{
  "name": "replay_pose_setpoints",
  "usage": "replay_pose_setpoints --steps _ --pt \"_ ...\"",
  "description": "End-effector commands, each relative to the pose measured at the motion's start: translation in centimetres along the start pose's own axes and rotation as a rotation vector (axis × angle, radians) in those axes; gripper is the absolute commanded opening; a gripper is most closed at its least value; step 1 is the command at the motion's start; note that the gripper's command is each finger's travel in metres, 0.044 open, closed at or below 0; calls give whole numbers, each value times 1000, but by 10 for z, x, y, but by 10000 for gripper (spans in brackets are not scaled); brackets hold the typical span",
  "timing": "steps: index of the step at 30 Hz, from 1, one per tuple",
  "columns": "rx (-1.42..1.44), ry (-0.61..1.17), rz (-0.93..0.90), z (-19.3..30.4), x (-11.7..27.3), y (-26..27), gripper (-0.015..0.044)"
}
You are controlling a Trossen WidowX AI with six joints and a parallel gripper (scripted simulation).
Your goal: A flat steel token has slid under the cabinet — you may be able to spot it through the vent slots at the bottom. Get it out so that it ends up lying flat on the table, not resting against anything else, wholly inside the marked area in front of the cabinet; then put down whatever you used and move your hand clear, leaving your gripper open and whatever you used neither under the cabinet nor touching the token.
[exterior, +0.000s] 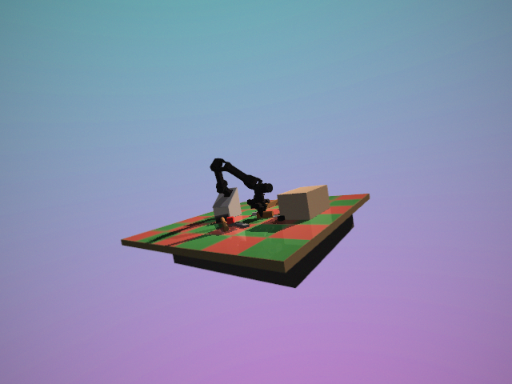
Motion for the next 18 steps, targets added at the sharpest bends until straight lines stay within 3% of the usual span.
replay_pose_setpoints --steps 1,18 --pt "-13 10 -1 9 0 2 0" --pt "-14 11 -1 25 1 4 0"
Point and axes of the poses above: the point midway between the two fingers, 35 mm back from their tips, its own x axis back along the fingers, its own y axis across the jaws, z = x × y, the point moved 2 cm from there along x, back along the fingers, and after that the axes turned 5 degrees about x, right-handed, at the moved point
